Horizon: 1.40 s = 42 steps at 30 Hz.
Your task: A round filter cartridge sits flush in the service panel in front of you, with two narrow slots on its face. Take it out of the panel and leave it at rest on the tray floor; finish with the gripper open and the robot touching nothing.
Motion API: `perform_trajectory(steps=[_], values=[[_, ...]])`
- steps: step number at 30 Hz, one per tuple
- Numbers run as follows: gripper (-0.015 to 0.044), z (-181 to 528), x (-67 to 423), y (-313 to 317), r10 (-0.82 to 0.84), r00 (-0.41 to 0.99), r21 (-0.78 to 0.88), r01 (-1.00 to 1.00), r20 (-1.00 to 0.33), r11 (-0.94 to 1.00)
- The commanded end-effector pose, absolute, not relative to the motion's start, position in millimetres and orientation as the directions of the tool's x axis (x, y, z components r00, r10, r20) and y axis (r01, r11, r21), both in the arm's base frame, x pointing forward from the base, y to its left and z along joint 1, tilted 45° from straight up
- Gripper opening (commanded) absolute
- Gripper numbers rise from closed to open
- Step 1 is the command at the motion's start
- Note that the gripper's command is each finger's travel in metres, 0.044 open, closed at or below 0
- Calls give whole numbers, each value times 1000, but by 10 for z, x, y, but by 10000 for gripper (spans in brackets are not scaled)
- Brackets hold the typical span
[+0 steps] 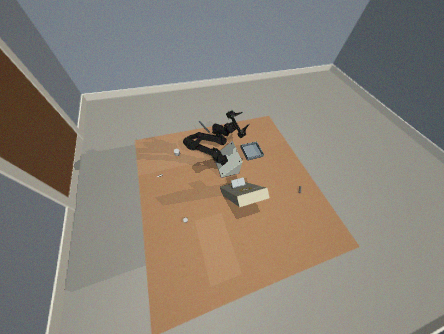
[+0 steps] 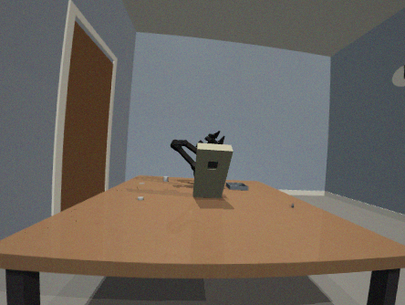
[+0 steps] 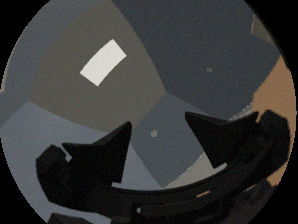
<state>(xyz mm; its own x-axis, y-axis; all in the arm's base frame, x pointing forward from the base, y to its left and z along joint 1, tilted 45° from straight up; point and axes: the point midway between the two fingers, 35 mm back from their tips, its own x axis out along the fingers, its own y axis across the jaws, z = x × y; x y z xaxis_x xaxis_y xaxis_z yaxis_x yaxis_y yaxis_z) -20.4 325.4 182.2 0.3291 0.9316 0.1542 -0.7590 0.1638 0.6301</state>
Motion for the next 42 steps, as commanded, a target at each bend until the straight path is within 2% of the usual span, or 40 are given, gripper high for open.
perform_trajectory(steps=[1, 3, 5, 8, 11, 17, 23, 27, 32, 37, 42], values=[[374, 1816, -193, 3262, 931, 334, 623, -763, 150, 173], [321, 1770, -103, 3318, 922, 369, 564, -789, 119, 243], [269, 1682, 89, 3411, 896, 440, 431, -821, 58, 376], [190, 1521, 531, 3521, 808, 585, 106, -801, -64, 589], [111, 1397, 997, 3513, 678, 714, -252, -698, -174, 670], [102, 1314, 1498, 3373, 494, 824, -624, -545, -276, 560], [102, 1296, 1935, 3119, 294, 890, -853, -432, -349, 293], [102, 1319, 2191, 2895, 153, 911, -916, -397, -384, 62], [102, 1385, 2463, 2568, -23, 911, -883, -405, -412, -236], [102, 1493, 2678, 2198, -195, 885, -733, -461, -424, -501], [102, 1643, 2834, 1800, -358, 834, -481, -539, -420, -691]])
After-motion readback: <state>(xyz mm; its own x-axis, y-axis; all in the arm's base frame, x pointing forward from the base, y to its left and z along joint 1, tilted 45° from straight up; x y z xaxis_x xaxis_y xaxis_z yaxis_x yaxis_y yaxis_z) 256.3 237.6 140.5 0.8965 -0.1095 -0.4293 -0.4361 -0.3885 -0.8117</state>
